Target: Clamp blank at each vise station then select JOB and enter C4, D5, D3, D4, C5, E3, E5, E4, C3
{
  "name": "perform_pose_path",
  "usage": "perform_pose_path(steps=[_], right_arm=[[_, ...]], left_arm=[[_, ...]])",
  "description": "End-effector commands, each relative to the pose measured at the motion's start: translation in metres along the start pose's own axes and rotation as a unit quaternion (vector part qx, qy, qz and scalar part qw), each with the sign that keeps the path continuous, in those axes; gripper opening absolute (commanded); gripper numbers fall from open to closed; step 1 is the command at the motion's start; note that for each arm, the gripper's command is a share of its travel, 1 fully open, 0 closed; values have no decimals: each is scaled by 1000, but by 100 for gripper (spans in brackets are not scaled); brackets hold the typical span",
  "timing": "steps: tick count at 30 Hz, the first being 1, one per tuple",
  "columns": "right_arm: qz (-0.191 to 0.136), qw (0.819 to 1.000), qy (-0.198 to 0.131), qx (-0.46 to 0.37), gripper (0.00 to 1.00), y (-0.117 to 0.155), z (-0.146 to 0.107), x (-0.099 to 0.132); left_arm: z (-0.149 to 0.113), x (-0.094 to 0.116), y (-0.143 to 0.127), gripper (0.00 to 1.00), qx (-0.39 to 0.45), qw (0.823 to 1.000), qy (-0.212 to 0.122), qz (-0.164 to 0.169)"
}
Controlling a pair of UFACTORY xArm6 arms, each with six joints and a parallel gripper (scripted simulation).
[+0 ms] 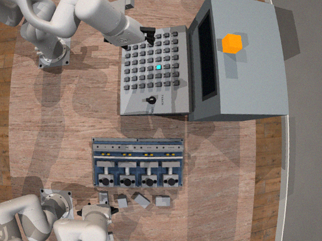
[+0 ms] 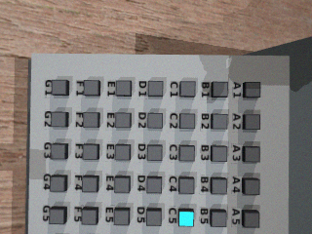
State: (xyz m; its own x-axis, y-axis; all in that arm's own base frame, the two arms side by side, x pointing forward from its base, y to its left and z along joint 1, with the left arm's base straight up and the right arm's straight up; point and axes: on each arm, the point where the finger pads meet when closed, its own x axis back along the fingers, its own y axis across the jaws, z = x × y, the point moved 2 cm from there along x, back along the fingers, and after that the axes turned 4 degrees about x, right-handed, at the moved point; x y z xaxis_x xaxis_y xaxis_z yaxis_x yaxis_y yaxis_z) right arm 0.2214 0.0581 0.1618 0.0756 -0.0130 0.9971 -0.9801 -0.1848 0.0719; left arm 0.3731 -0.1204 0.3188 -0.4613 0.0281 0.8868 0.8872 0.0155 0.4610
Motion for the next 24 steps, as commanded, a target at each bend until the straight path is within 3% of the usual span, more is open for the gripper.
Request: perform_pose_path(steps=[1, 15, 24], right_arm=[[38, 998, 12, -39, 69, -12, 1, -32], [38, 998, 12, -39, 69, -12, 1, -34], [38, 998, 12, -39, 69, -14, 2, -54]], left_arm=[[0, 2, 2, 100, 0, 1000, -1, -2], [0, 2, 2, 100, 0, 1000, -1, -2], [0, 2, 2, 100, 0, 1000, -1, -2]])
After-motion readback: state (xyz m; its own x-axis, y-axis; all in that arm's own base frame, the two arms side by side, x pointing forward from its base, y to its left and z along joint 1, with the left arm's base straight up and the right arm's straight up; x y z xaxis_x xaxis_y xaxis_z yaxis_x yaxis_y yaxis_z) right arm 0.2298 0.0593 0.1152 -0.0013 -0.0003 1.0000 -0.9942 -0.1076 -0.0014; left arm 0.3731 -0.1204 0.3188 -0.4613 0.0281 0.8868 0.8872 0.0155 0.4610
